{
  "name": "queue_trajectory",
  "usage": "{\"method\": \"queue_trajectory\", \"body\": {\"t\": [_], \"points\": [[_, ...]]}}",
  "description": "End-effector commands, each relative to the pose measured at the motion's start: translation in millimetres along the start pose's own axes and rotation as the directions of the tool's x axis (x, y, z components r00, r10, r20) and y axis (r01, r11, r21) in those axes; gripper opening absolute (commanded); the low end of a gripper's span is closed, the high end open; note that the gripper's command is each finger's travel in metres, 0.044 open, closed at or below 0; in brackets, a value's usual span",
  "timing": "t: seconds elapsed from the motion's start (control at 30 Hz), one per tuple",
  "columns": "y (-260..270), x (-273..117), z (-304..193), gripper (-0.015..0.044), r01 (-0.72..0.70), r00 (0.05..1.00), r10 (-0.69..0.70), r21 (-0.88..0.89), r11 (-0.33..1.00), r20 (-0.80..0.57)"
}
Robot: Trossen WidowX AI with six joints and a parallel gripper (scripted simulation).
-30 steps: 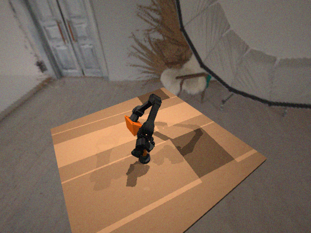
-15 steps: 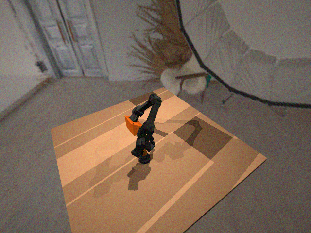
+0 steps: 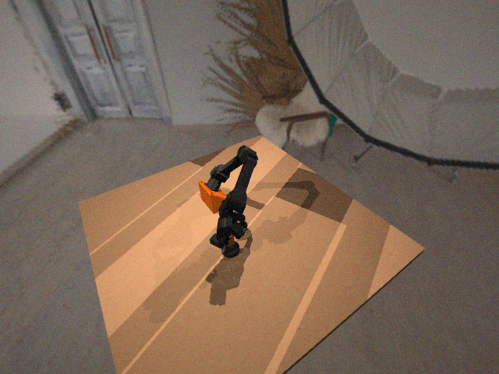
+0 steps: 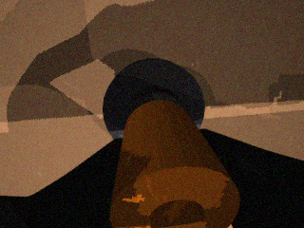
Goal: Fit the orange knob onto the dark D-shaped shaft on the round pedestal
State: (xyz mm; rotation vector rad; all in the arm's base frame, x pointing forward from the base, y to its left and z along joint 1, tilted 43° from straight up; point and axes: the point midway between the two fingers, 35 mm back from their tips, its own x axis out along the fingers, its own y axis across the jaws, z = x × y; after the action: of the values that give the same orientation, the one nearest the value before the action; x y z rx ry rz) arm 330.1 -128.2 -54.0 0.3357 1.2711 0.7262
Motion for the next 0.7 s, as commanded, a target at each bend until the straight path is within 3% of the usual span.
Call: {"method": "queue_trajectory", "body": {"t": [0.0, 0.67], "points": [[-1.5, 1.2, -1.5, 0.0, 0.001, 1.0, -0.001, 0.005, 1.0, 0.003], [2.1, -2.1, -4.1, 0.0, 0.001, 1.0, -0.001, -0.043, 0.999, 0.003]]}}
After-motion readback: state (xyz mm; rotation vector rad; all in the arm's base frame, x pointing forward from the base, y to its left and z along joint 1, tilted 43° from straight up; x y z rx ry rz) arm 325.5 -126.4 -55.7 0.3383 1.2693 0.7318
